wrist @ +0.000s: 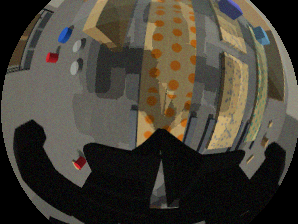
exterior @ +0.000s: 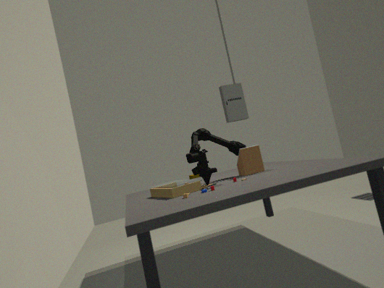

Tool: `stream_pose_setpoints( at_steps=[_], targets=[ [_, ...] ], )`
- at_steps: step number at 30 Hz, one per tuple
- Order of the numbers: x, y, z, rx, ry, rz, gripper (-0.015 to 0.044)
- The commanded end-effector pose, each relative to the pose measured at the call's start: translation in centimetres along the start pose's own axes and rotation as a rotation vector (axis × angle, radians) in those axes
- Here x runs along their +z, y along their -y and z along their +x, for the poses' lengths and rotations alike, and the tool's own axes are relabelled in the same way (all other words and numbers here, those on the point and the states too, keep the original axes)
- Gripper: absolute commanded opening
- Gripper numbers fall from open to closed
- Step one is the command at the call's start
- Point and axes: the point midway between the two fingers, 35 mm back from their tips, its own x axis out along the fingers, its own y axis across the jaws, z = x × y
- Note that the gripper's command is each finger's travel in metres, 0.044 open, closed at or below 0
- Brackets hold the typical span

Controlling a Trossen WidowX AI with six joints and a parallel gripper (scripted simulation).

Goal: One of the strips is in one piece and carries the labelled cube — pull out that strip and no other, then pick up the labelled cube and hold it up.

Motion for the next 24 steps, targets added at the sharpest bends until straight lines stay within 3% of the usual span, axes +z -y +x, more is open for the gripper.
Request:
stream_pose_setpoints(
  at_steps=[1,24],
  targets=[
    [-0.2,0.1,0.5,-0.003,-0.007,0.002,0.0],
    [-3.6,-0.1,0.6,-0.003,-0.008,0.0,0.0]
  ],
)
